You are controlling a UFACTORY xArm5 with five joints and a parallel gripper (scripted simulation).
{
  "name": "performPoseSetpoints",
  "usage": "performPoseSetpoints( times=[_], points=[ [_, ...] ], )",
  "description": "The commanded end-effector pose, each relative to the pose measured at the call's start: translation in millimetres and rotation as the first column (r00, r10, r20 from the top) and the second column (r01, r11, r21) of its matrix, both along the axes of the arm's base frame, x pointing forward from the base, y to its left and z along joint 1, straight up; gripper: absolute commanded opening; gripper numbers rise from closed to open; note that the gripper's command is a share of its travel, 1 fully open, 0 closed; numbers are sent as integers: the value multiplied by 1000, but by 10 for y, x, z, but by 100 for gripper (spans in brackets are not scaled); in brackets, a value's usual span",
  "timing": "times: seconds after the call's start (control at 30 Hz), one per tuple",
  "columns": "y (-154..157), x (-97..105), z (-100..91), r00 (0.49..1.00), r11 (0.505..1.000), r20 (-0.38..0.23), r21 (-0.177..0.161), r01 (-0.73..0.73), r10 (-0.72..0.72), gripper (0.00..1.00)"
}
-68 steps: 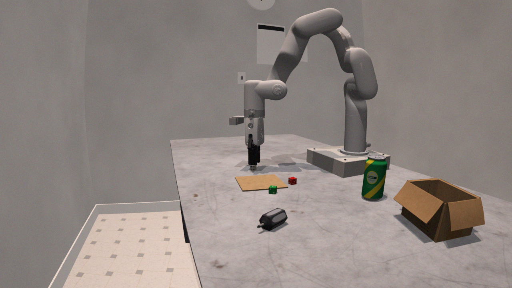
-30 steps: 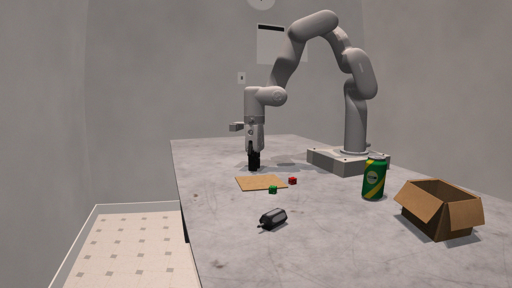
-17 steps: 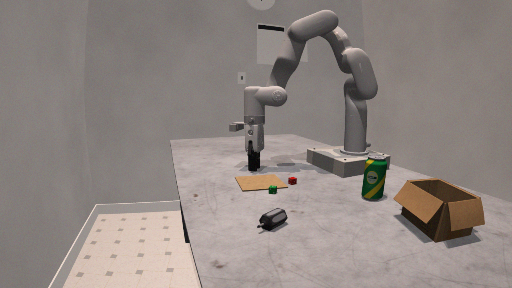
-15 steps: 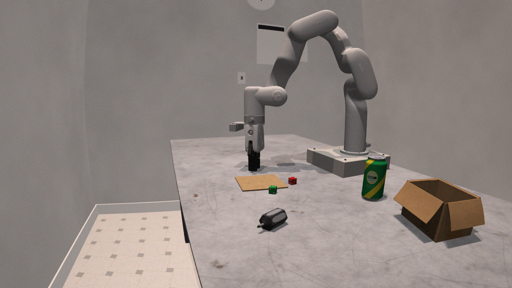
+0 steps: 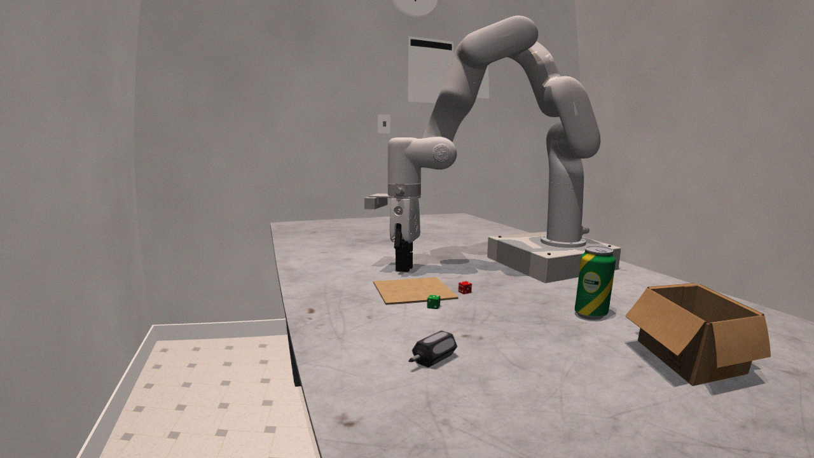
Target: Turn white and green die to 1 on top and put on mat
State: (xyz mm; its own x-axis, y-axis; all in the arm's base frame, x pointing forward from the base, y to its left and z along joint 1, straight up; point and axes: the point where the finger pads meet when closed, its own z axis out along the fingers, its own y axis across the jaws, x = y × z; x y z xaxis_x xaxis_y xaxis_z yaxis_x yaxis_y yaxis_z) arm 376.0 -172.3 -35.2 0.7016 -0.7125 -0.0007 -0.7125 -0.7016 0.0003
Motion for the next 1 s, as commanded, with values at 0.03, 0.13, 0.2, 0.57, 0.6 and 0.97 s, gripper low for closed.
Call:
performPoseSetpoints(
  times=[0.03, 0.13, 0.2, 0.57, 0.6, 0.97],
  points=[
    [-5, 12, 10, 1000, 1000, 3, -1, 0, 0, 15],
    [-5, 12, 10, 1000, 1000, 3, -1, 0, 0, 15],
    [-5, 12, 10, 1000, 1000, 3, -1, 0, 0, 15],
    [-5, 12, 10, 1000, 1000, 3, -1, 0, 0, 15],
    [-5, 12, 10, 1000, 1000, 3, -1, 0, 0, 15],
    [-5, 12, 43, 1000, 1000, 3, -1, 0, 0, 15]
  ],
)
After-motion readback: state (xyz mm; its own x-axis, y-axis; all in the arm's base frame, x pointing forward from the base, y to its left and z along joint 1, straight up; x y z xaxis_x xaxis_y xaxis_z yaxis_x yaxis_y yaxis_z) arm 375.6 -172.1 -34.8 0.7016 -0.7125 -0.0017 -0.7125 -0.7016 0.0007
